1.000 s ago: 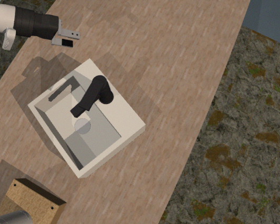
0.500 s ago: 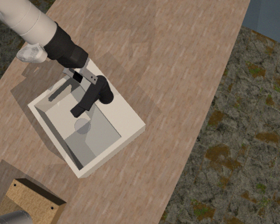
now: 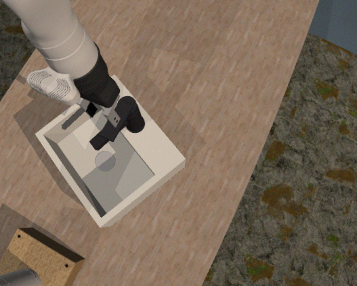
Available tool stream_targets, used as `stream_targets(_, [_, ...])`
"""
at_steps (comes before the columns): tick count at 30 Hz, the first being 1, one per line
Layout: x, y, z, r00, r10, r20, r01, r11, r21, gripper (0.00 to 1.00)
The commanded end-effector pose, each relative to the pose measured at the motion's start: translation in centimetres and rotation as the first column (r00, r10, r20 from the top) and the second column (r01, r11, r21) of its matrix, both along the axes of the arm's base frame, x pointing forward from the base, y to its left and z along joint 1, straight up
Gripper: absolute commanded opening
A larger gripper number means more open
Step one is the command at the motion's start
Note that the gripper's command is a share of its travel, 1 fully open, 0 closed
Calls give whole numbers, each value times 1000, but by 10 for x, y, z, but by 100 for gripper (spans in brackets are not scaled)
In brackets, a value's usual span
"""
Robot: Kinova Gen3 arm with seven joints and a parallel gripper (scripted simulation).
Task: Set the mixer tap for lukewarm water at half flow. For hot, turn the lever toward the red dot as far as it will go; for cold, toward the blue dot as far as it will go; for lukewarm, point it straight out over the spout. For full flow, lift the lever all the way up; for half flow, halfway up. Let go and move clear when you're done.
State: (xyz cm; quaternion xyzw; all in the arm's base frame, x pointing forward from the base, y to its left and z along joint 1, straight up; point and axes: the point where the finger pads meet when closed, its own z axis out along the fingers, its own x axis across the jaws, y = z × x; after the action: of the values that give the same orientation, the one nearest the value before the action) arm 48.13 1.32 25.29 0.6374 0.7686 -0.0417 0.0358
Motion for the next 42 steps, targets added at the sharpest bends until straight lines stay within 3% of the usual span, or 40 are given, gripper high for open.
stream_targets(1, [-4,-11,12,1000,-31,-2,31,998,48,100])
stream_targets(8, [-9,-12,20,999,-40,-3,40,994,98,100])
stream_targets(17, [-7,-12,21,999,-41,3,41,994,105,100])
stream_targets(18, [-7,-12,21,999,-41,3,41,994,105,0])
stream_targets(42, [-7,-12,21,999,-41,3,41,994,105,0])
